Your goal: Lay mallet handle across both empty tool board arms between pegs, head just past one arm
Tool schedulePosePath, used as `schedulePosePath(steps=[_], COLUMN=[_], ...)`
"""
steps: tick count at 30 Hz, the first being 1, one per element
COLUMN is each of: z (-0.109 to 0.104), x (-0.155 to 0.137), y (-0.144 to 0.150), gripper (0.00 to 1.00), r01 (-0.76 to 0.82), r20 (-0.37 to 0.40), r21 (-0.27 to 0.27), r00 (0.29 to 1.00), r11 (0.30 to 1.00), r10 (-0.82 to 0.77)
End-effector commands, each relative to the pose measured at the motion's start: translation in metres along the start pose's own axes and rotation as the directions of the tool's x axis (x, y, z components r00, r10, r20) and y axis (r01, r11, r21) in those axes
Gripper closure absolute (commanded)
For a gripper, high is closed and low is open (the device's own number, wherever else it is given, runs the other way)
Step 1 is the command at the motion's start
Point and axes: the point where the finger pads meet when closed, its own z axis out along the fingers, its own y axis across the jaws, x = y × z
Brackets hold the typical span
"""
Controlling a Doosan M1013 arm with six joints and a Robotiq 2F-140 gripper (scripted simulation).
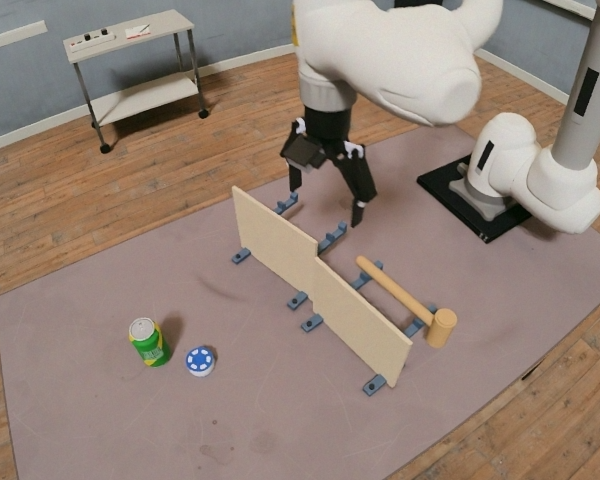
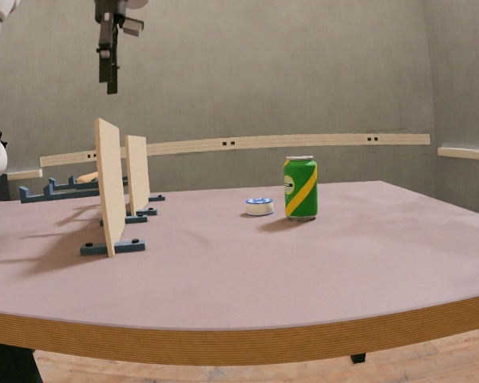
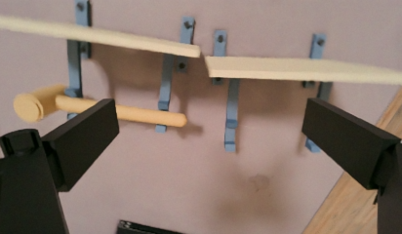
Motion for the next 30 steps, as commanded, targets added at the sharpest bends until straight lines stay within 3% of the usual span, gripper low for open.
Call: schedulePosePath(steps=[1, 4, 5, 11, 19, 21, 26, 30], z=[0.013, 0.017, 0.028, 0.051, 0.085, 0.085, 0.107, 0.115], x=[-0.001, -0.001, -0.004, -0.012, -0.031, -0.031, -0.048, -0.056], y=[-0.026, -0.034, -0.053, -0.095, -0.155, -0.155, -0.193, -0.207], gripper=[0.00, 0.00, 0.00, 0.00, 0.00, 0.00, 0.00, 0.00], r01=[0.167, 0.215, 0.327, 0.564, 0.839, 0.839, 0.953, 0.979], r20=[-0.005, -0.005, -0.005, -0.005, -0.004, -0.004, -0.003, -0.002], r21=[0.002, 0.002, 0.002, 0.000, -0.001, -0.001, -0.002, -0.002], r00=[0.986, 0.977, 0.945, 0.826, 0.544, 0.544, 0.303, 0.203], r11=[0.986, 0.977, 0.945, 0.826, 0.544, 0.544, 0.303, 0.203], r10=[-0.167, -0.215, -0.327, -0.564, -0.839, -0.839, -0.953, -0.979])
